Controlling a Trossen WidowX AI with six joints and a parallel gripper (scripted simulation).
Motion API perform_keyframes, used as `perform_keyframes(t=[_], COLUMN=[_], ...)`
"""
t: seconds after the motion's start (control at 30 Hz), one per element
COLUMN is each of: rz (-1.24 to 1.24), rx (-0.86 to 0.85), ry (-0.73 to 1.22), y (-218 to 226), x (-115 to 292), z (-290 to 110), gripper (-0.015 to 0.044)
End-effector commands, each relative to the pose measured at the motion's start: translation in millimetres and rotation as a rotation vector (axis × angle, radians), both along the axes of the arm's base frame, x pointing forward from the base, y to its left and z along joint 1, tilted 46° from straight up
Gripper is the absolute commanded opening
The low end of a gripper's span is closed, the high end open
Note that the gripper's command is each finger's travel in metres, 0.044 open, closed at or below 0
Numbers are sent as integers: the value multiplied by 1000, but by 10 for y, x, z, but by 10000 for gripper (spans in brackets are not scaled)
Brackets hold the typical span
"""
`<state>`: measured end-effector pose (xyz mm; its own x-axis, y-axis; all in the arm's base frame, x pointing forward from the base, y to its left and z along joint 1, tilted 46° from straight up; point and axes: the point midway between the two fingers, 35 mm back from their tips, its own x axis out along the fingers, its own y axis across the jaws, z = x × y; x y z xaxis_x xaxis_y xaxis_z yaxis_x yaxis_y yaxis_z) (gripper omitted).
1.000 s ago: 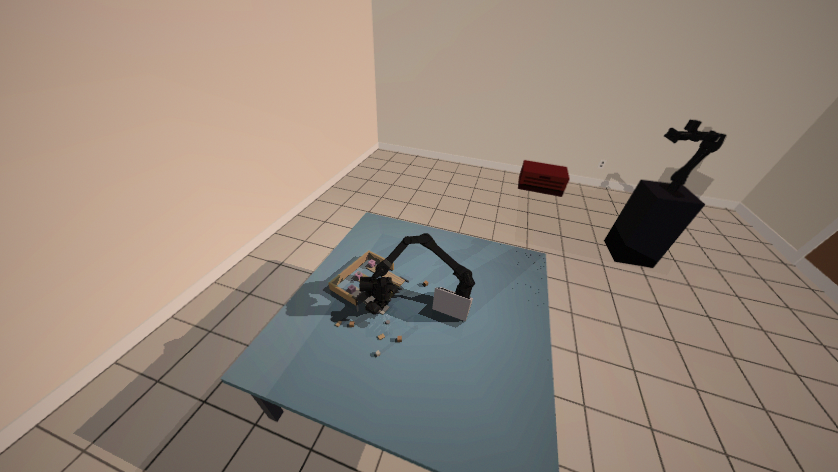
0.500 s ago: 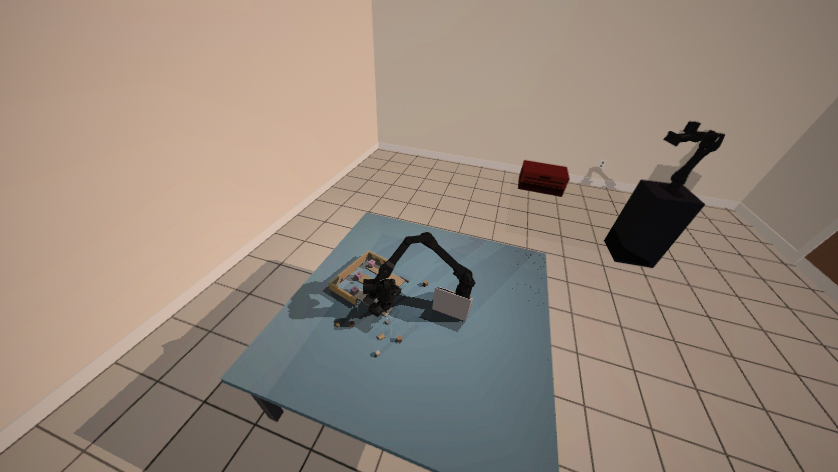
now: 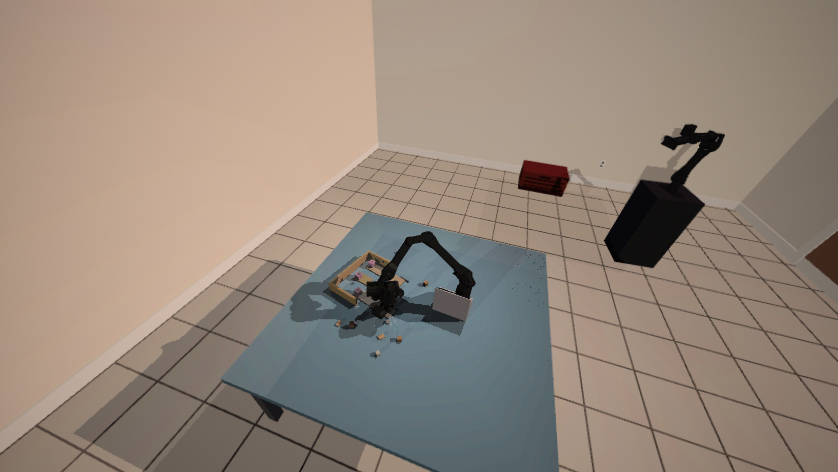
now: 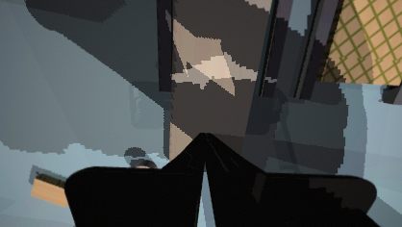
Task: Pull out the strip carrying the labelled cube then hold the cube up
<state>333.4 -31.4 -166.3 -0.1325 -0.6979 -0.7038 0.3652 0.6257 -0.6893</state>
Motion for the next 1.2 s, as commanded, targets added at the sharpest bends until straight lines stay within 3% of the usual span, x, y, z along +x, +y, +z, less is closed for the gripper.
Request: perform_keyframes(t=[0.0,1.17], rz=[-15,-15], rx=[9,11], ry=[27,28], y=[5,194], x=[-162,-625], z=[-69,-147], gripper=[0,0])
